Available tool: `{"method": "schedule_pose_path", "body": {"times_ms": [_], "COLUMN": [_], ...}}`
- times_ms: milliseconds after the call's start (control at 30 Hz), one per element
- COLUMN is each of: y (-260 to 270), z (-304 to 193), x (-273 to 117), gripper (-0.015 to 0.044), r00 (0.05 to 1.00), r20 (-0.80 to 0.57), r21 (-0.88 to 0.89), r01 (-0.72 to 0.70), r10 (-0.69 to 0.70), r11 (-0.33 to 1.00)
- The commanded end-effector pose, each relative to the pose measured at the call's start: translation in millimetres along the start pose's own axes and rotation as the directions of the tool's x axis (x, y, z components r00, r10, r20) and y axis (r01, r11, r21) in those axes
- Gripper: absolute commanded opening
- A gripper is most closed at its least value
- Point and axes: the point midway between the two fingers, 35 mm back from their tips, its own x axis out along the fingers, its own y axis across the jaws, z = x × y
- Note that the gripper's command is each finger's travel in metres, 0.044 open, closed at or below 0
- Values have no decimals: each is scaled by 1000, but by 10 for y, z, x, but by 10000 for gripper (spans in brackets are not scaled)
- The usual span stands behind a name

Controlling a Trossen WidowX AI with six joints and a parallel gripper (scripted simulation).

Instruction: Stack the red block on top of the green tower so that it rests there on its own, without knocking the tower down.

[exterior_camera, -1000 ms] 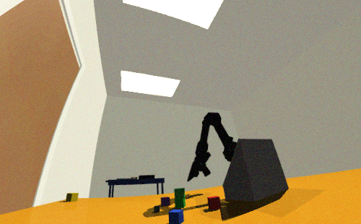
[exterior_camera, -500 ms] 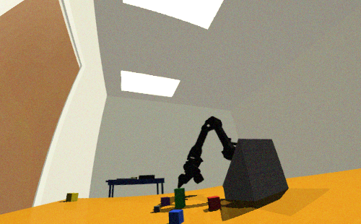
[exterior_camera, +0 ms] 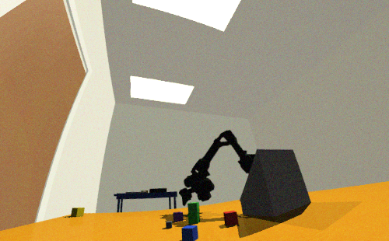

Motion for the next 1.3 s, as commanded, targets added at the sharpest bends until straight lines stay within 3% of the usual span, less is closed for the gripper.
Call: {"method": "schedule_pose_path", "body": {"times_ms": [0, 367, 467, 700, 1000, 1267], "y": [-173, -554, -618, -909, -1425, -1835], "z": [-132, -459, -698, -823, -893, -916], "x": [220, 653, 666, 838, 1063, 1165], "gripper": [440, 440, 440, 440, 440, 440], "r00": [995, 958, 962, 929, 842, 762], "r20": [33, 145, 106, 197, 410, 587], "r21": [-102, -457, -543, -647, -760, -779], "r01": [94, 285, 267, 364, 528, 623], "r10": [-91, -246, -251, -315, -350, -273], "r11": [990, 843, 796, 669, 379, 64]}}
